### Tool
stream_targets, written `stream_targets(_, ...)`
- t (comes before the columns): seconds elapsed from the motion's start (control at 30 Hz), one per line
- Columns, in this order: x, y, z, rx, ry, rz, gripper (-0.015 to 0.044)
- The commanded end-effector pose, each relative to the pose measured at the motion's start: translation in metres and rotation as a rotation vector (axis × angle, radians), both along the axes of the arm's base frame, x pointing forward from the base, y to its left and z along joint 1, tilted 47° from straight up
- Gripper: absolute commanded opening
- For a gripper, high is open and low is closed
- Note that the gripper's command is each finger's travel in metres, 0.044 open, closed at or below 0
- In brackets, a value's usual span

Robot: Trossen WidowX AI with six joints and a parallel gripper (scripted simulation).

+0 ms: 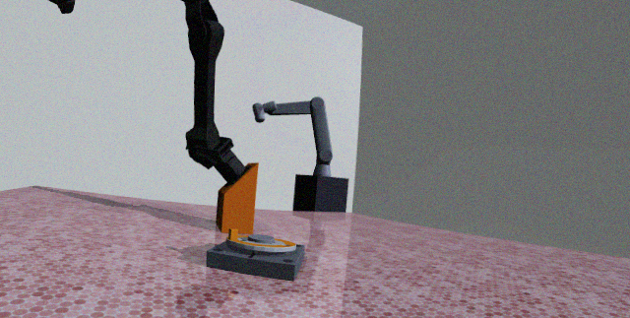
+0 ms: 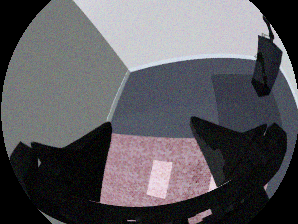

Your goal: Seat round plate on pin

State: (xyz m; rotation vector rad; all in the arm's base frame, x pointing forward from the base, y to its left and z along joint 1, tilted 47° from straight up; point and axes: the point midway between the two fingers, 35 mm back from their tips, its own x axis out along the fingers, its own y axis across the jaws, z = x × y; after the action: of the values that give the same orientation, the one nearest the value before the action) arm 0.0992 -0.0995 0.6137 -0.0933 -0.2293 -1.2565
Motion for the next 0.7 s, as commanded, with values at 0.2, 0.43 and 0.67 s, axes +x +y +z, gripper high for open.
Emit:
stream_targets(0.2,-0.055,-0.045,-0.014,0.09,-0.209,0.084,0.0216)
stream_targets(0.43,-0.066,-0.092,-0.037,0.212,-0.326,0.16,0.0032)
stream_targets(0.67,-0.051,-0.152,-0.101,0.456,-0.416,0.222,0.0)
